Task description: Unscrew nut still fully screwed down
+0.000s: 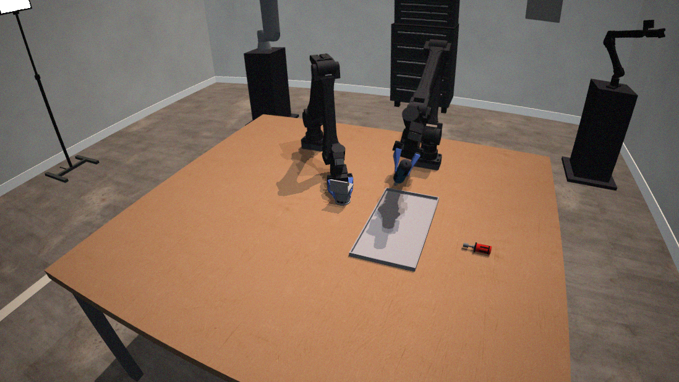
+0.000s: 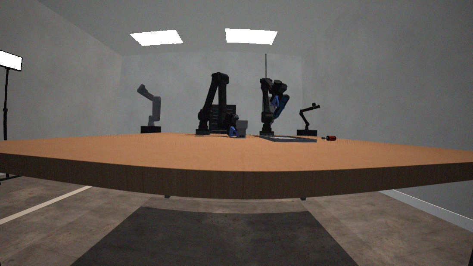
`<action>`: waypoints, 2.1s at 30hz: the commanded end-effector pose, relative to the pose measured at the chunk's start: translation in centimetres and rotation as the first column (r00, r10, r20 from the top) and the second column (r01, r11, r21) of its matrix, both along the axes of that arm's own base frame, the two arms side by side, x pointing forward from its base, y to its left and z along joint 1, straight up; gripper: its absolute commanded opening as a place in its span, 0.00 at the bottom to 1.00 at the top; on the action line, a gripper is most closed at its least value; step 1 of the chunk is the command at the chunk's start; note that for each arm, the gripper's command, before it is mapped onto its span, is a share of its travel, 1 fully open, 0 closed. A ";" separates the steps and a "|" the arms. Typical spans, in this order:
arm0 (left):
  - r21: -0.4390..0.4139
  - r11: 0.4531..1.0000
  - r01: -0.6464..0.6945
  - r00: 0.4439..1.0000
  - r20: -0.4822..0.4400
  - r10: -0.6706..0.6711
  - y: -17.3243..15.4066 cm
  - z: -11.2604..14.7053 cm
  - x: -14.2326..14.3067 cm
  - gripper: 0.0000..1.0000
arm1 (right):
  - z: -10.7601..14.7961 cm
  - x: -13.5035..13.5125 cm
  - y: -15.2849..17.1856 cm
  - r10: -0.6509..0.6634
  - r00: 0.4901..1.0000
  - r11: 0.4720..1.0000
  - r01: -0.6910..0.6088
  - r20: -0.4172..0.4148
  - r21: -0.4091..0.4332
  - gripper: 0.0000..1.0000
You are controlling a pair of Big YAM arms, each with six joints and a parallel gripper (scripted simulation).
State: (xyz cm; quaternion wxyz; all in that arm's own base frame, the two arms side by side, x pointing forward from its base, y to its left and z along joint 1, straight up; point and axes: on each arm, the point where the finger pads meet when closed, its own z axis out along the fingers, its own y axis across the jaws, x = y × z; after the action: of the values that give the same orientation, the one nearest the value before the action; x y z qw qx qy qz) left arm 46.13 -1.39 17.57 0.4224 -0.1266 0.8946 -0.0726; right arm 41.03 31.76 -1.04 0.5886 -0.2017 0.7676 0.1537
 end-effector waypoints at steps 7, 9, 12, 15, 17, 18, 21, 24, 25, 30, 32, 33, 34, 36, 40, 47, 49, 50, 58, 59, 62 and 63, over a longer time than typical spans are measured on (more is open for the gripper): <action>-0.040 0.997 -0.072 0.996 0.050 0.074 2.0 4.8 3.4 0.42 | -1.6 -0.3 -0.3 0.001 1.000 0.999 -0.002 -0.027 -0.033 0.59; -0.048 0.994 -0.096 0.995 0.028 0.098 2.9 4.5 3.5 0.42 | -1.6 -0.3 -0.3 0.001 1.000 0.999 -0.002 -0.027 -0.033 0.59; -0.058 0.989 -0.133 0.991 -0.006 0.133 4.1 4.1 3.5 0.42 | -1.6 -0.3 -0.3 0.001 1.000 0.999 -0.002 -0.027 -0.033 0.59; -0.068 0.983 -0.169 0.985 -0.040 0.167 5.3 3.7 3.5 0.42 | -1.6 -0.3 -0.3 0.001 1.000 0.999 -0.002 -0.027 -0.033 0.59; -0.073 0.978 -0.194 0.980 -0.063 0.190 6.1 3.4 3.6 0.42 | -1.6 -0.3 -0.3 0.001 1.000 0.999 -0.002 -0.027 -0.033 0.59; -0.073 0.978 -0.194 0.980 -0.063 0.190 6.1 3.4 3.6 0.42 | -1.6 -0.3 -0.3 0.001 1.000 0.999 -0.002 -0.027 -0.033 0.59; -0.078 0.980 -0.183 0.983 -0.021 0.181 5.7 5.0 3.6 0.42 | -1.6 -0.3 -0.3 0.001 1.000 0.999 -0.002 -0.027 -0.033 0.59; -0.080 0.972 -0.219 0.973 -0.085 0.213 7.0 3.2 3.5 0.42 | -1.6 -0.3 -0.3 0.001 1.000 0.999 -0.002 -0.027 -0.033 0.59; -0.083 0.969 -0.232 0.970 -0.096 0.224 7.4 3.1 3.4 0.42 | -1.6 -0.3 -0.3 0.001 1.000 0.999 -0.002 -0.027 -0.033 0.59; -0.095 0.951 -0.295 0.948 -0.153 0.279 9.4 2.5 3.1 0.42 | -1.6 -0.3 -0.3 0.001 1.000 0.999 -0.002 -0.027 -0.033 0.59; -0.099 0.942 -0.321 0.937 -0.175 0.301 10.2 2.3 3.0 0.42 | -1.6 -0.3 -0.3 0.001 1.000 0.999 -0.002 -0.027 -0.033 0.59; -0.100 0.938 -0.333 0.932 -0.187 0.311 10.6 2.1 3.0 0.42 | -1.6 -0.3 -0.3 0.001 1.000 0.999 -0.002 -0.027 -0.033 0.59; -0.102 0.933 -0.346 0.926 -0.198 0.322 11.0 2.0 2.9 0.42 | -1.6 -0.3 -0.3 0.001 1.000 0.999 -0.002 -0.027 -0.033 0.59; -0.104 0.933 -0.344 0.929 -0.182 0.322 11.0 2.8 2.8 0.42 | -1.6 -0.3 -0.3 0.001 1.000 0.999 -0.002 -0.027 -0.033 0.59; -0.105 0.928 -0.358 0.921 -0.206 0.332 11.4 2.1 2.8 0.42 | -1.6 -0.3 -0.3 0.001 1.000 0.999 -0.002 -0.027 -0.033 0.59; -0.113 0.888 -0.447 0.870 -0.286 0.401 14.2 1.2 2.0 0.42 | -1.6 -0.3 -0.3 0.001 1.000 0.999 -0.002 -0.027 -0.033 0.59; -0.114 0.875 -0.471 0.854 -0.308 0.420 15.0 1.0 1.8 0.42 | -1.6 -0.3 -0.3 0.001 1.000 0.999 -0.002 -0.027 -0.033 0.59; -0.115 0.868 -0.484 0.845 -0.319 0.429 15.4 0.9 1.7 0.42 | -1.6 -0.3 -0.3 0.001 1.000 0.999 -0.002 -0.027 -0.033 0.59; -0.116 0.846 -0.520 0.819 -0.351 0.455 16.5 0.6 1.2 0.42 | -1.6 -0.3 -0.3 0.001 1.000 0.999 -0.002 -0.027 -0.033 0.59; -0.116 0.839 -0.532 0.809 -0.361 0.463 16.9 0.5 1.0 0.42 | -1.6 -0.3 -0.3 0.001 1.000 0.999 -0.002 -0.027 -0.033 0.59; -0.116 0.815 -0.568 0.780 -0.393 0.488 18.0 0.3 0.5 0.42 | -1.6 -0.3 -0.3 0.001 1.000 0.999 -0.002 -0.027 -0.033 0.59; -0.116 0.807 -0.580 0.770 -0.403 0.495 18.4 0.2 0.4 0.42 | -1.6 -0.3 -0.3 0.001 1.000 0.999 -0.002 -0.027 -0.033 0.59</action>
State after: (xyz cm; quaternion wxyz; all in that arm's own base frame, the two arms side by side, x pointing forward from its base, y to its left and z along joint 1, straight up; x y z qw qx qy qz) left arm 44.10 14.29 13.99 0.2125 -0.4097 0.8868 -0.0254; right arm 41.03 31.76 -1.04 0.5886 -0.2017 0.7676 0.1537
